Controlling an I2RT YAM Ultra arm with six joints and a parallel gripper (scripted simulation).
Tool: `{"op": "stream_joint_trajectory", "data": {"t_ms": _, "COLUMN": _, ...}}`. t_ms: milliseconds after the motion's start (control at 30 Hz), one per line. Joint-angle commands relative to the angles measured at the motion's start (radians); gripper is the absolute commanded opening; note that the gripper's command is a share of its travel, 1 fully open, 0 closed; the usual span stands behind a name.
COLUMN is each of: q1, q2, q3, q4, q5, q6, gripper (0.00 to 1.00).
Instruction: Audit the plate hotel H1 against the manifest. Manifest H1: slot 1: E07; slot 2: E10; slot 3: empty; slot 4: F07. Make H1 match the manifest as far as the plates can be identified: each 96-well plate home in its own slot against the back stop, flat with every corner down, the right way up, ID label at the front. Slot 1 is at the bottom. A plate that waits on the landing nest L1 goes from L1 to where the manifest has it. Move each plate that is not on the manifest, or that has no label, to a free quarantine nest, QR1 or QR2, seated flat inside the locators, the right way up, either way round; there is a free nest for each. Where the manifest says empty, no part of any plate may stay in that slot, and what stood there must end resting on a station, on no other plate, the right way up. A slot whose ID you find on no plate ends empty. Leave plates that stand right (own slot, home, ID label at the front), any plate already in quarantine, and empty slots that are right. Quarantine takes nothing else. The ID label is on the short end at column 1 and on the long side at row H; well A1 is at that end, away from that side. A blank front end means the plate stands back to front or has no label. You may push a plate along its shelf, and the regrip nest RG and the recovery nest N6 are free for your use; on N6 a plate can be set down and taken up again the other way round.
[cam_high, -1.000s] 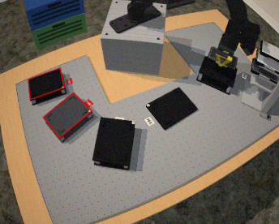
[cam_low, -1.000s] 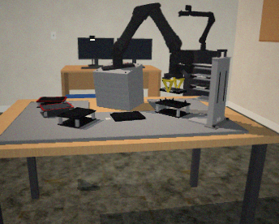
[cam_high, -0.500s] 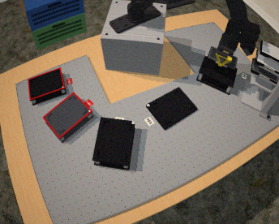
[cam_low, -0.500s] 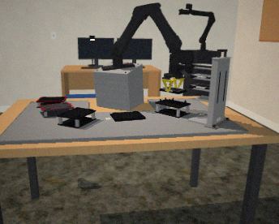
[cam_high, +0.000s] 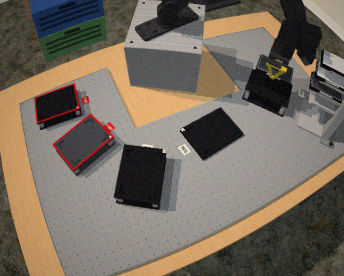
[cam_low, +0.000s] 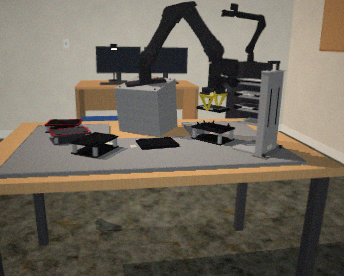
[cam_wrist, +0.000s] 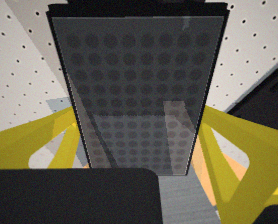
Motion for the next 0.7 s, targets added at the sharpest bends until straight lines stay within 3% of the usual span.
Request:
{"op": "stream_joint_trajectory", "data": {"t_ms": 0, "q1": 0.018, "q2": -0.06, "q3": 0.044, "q4": -0.044, "q5": 0.005, "q6": 0.014, "gripper": 0.86}}
{"op": "stream_joint_trajectory", "data": {"t_ms": 667, "q1": 0.041, "q2": -0.15, "q3": 0.116, "q4": -0.211, "q5": 0.006, "q6": 0.036, "gripper": 0.86}}
